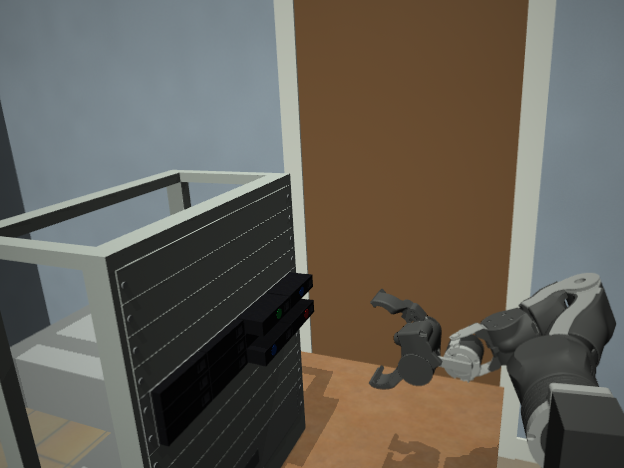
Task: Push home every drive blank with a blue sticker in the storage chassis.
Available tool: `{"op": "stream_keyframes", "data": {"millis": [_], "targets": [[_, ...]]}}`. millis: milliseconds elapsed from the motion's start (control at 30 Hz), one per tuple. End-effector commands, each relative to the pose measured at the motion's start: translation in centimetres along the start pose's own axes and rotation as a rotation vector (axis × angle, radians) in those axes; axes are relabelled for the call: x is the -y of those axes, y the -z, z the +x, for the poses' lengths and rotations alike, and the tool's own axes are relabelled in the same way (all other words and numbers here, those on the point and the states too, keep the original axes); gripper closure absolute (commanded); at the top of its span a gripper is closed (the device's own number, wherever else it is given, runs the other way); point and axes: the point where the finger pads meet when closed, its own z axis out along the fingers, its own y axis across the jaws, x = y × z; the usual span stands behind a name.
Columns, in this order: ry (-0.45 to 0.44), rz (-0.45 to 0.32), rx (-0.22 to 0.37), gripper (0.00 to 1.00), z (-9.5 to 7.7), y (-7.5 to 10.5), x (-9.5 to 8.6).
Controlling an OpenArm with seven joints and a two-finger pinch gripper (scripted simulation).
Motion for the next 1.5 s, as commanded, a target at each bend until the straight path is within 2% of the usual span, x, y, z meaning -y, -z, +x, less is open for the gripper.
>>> {"op": "stream_keyframes", "data": {"millis": [0,367,1467], "targets": [[0.002,0.045,-0.060,0.00,-0.64,0.38,-0.41],[0.003,0.034,-0.036,0.00,-1.30,0.63,-0.69],[0.004,0.034,-0.035,0.00,-1.32,0.64,-0.70]]}}
